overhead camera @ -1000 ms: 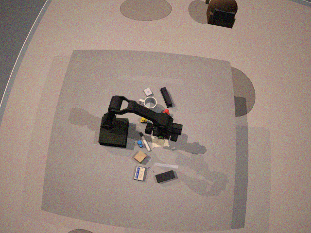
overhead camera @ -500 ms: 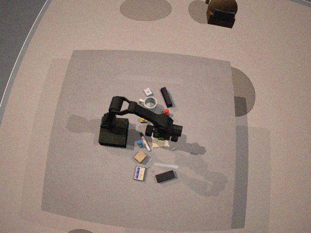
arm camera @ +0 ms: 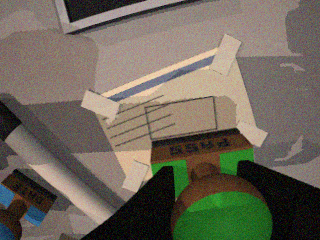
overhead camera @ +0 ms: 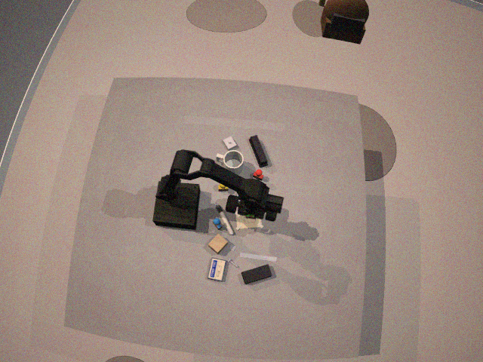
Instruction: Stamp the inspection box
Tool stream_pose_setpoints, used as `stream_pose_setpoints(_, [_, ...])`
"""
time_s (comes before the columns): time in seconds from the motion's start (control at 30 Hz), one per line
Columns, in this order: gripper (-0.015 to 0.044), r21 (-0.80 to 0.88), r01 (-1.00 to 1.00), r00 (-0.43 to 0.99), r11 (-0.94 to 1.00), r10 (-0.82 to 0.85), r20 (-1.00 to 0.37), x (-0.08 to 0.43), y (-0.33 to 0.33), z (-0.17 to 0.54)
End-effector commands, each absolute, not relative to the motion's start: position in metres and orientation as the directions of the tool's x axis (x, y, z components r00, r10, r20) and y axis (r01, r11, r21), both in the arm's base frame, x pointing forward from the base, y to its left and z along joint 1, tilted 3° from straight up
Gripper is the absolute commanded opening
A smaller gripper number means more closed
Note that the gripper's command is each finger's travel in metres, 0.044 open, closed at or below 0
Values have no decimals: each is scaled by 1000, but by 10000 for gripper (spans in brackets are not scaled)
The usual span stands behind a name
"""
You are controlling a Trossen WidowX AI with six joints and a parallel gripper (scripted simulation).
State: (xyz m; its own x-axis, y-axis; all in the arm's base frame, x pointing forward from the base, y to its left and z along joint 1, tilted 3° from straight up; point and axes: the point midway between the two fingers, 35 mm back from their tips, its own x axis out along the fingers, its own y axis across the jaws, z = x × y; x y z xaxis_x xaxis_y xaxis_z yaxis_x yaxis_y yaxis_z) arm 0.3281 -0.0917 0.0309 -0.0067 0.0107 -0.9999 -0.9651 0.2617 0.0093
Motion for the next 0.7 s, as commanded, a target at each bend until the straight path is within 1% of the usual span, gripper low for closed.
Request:
stream_pose_setpoints(0.0, [0, 12, -966, -7, 258, 17, -1000, 328, -91, 27])
stream_pose_setpoints(0.67, [0, 13, -966, -9, 258, 18, -1000, 328, -91, 13])
